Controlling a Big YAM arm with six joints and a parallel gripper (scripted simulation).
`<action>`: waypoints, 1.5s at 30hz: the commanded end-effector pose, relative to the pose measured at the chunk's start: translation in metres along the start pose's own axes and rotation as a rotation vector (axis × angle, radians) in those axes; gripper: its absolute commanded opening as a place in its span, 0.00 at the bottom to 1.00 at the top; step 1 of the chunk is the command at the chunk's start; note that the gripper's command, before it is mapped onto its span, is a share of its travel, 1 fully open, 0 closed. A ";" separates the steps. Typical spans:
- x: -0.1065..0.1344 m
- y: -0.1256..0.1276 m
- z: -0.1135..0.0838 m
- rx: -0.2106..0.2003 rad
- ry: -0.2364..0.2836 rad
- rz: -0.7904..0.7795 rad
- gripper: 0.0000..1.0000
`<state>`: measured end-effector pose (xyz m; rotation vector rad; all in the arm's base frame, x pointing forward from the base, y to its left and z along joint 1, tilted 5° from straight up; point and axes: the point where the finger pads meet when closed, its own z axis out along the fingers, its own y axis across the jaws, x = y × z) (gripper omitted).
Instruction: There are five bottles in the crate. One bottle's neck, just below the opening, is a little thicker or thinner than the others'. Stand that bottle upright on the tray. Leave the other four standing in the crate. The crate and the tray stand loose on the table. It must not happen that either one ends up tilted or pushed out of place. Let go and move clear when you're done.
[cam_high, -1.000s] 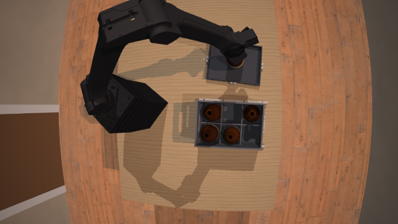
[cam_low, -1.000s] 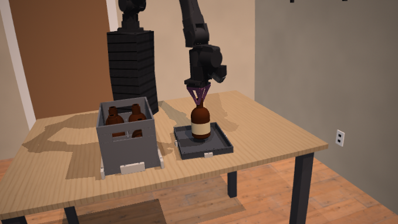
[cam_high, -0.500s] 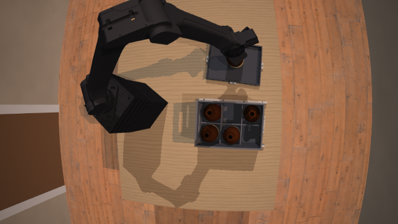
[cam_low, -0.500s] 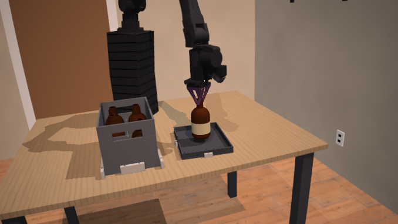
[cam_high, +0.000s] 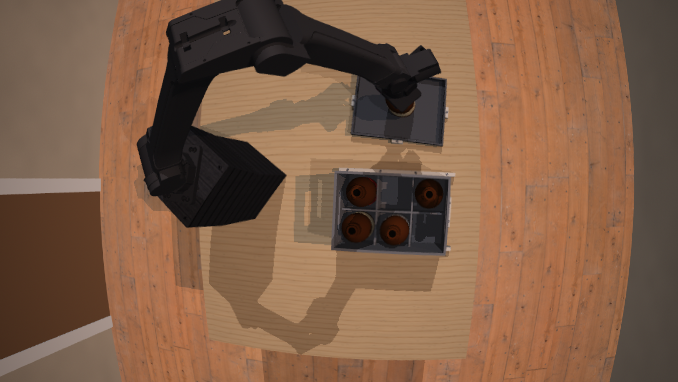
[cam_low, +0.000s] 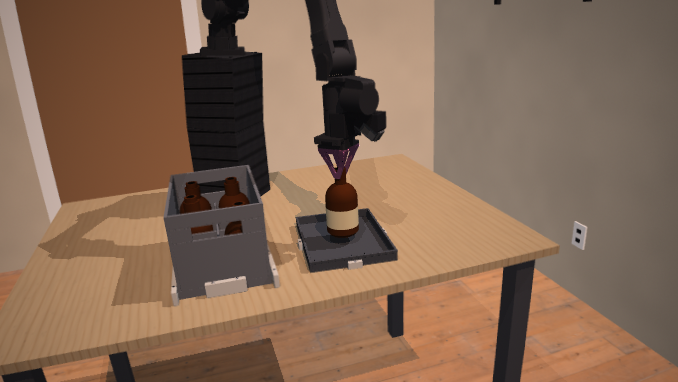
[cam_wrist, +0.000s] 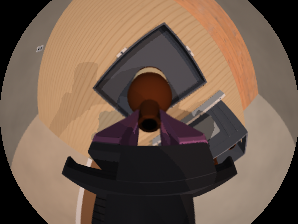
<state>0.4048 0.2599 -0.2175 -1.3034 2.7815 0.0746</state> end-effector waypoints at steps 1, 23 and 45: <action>-0.009 0.006 -0.006 0.008 -0.025 -0.004 0.00; -0.006 0.007 -0.002 0.006 -0.019 -0.004 0.00; -0.011 0.005 0.004 0.009 -0.027 -0.004 0.00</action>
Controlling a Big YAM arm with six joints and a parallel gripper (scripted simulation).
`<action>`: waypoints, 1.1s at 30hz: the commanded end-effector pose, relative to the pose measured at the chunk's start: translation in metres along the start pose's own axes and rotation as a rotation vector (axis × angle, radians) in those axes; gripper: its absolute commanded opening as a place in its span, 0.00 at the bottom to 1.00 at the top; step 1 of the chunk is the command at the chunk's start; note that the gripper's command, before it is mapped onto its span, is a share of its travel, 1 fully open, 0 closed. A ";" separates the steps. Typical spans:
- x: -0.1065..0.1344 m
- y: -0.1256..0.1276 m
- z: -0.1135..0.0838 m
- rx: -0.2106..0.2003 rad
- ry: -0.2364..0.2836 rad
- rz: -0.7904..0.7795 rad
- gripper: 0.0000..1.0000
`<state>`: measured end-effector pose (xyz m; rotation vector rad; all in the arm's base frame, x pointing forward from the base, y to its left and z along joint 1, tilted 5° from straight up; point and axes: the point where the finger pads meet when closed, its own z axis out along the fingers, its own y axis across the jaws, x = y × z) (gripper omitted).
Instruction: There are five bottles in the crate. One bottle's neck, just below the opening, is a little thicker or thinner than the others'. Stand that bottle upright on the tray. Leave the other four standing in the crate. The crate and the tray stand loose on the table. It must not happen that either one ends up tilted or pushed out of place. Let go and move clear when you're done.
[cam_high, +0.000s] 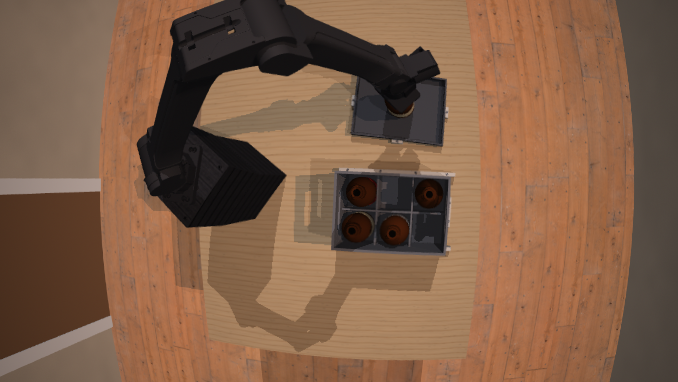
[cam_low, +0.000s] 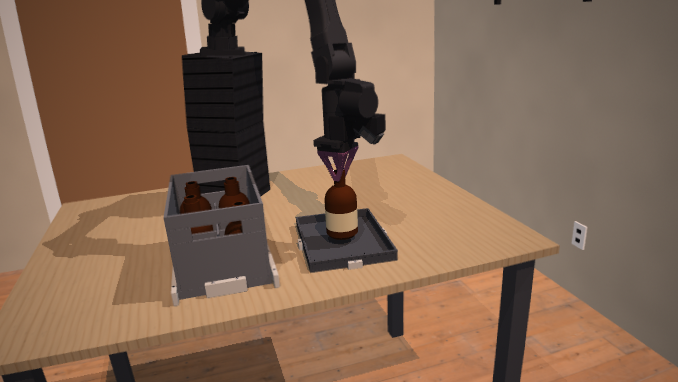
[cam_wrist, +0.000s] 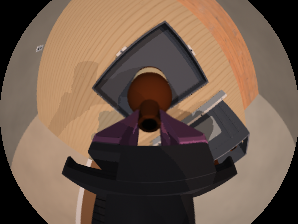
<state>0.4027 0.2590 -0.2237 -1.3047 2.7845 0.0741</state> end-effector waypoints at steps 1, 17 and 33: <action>-0.012 0.005 0.000 0.008 -0.025 -0.004 0.00; -0.025 0.002 -0.002 0.017 -0.053 -0.005 0.00; -0.023 0.002 0.005 0.016 -0.051 -0.005 0.00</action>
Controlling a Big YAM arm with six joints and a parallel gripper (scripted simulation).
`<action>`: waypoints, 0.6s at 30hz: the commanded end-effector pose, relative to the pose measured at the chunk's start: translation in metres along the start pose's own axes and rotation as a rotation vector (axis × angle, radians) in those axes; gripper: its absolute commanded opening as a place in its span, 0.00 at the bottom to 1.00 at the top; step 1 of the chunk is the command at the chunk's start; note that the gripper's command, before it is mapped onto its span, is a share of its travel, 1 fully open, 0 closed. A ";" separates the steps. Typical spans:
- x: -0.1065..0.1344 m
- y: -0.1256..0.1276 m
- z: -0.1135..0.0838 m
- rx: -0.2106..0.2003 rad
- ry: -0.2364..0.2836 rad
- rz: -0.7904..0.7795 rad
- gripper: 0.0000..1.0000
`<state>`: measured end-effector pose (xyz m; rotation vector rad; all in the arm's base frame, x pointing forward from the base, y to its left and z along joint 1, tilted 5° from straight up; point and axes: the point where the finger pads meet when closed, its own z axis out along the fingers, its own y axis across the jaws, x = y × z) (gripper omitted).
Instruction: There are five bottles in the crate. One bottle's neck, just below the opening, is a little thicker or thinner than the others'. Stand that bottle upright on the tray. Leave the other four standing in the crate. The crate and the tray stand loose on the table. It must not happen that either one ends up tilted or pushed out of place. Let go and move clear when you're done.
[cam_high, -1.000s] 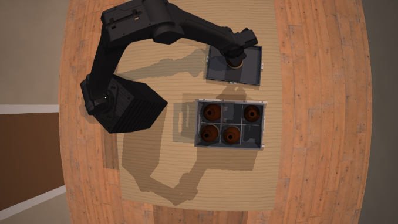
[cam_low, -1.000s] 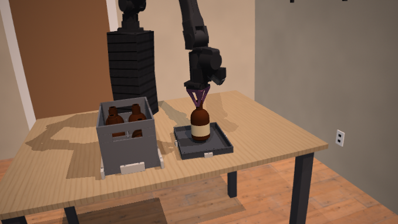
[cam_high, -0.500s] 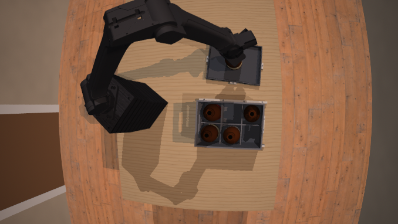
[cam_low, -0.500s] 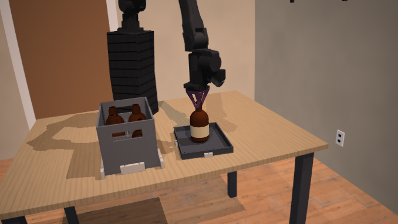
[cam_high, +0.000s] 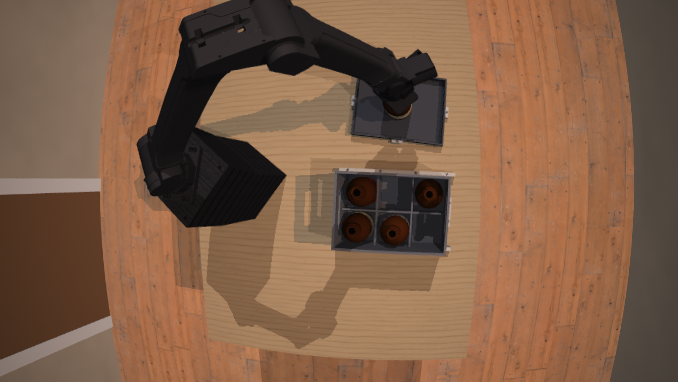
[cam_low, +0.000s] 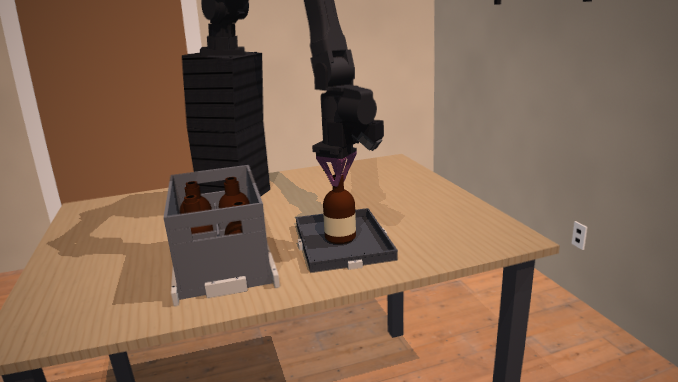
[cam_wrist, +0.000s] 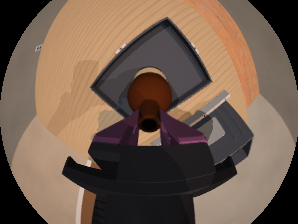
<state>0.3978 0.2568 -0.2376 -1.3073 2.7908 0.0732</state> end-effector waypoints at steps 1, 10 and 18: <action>-0.028 0.000 -0.007 0.017 -0.054 -0.005 0.00; -0.032 -0.001 -0.012 0.021 -0.066 -0.006 0.00; -0.029 0.000 -0.008 0.019 -0.060 -0.006 0.00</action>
